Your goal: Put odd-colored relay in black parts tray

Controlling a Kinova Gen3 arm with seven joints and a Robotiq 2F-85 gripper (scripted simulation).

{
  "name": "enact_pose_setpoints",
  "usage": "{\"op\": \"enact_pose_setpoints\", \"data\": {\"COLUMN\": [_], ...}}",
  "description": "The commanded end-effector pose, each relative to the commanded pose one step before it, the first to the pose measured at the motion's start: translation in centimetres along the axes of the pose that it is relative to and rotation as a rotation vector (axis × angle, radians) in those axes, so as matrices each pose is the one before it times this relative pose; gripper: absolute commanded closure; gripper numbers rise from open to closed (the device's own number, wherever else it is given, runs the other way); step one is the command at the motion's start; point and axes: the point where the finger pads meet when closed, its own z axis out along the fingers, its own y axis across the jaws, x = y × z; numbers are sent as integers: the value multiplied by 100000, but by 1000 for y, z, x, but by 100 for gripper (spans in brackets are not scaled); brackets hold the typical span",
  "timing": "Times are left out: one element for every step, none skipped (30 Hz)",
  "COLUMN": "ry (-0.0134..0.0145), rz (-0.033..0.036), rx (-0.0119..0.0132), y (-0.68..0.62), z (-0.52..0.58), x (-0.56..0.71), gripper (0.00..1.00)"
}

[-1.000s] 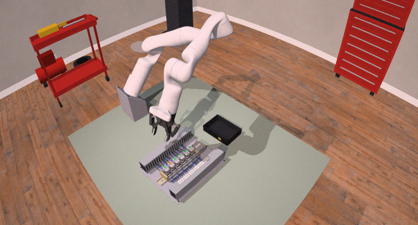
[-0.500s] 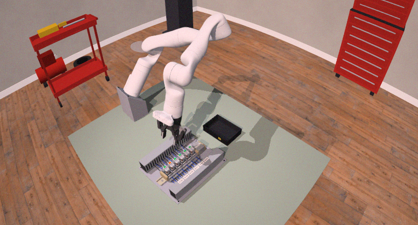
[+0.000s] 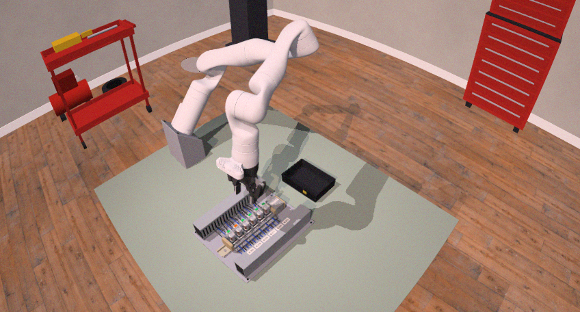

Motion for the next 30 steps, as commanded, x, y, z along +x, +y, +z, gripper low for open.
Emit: {"op": "enact_pose_setpoints", "data": {"ry": [-1161,-563,-544,-525,-505,-485,0,0,-465,-445,-425,-404,-384,-364,-343,-323,-303,-283,-264,-245,-226,-207,-189,0,0,-172,-155,-139,-123,-108], "rz": [1494,549,526,503,480,458,0,0,435,413,392,371,350,329,309,290,270,252,233,216,198,182,165,0,0,150,135,120,107,93], "rx": [912,306,291,276,262,248,0,0,235,221,209,196,184,172,161,150,139,129,119,110,101,92,83,0,0,75,67,60,53,46], "y": [-362,-158,-151,-144,-138,-131,0,0,-124,-118,-112,-106,-100,-94,-88,-82,-77,-71,-66,-61,-56,-51,-47,0,0,-42,-38,-34,-30,-26], "z": [-96,3,3,2,2,2,0,0,2,1,1,1,1,1,1,1,1,0,0,0,0,0,0,0,0,0,0,0,0,0], "x": [121,-93,-90,-88,-85,-82,0,0,-79,-76,-73,-70,-67,-63,-60,-57,-53,-50,-47,-44,-40,-37,-34,0,0,-31,-28,-25,-22,-20], "gripper": [39,39,39,39,39,39,39,39,39,39,39,39,39,39,39,39,39,39,39,39,39,39,39,39,39,39,39,39,39,39]}}
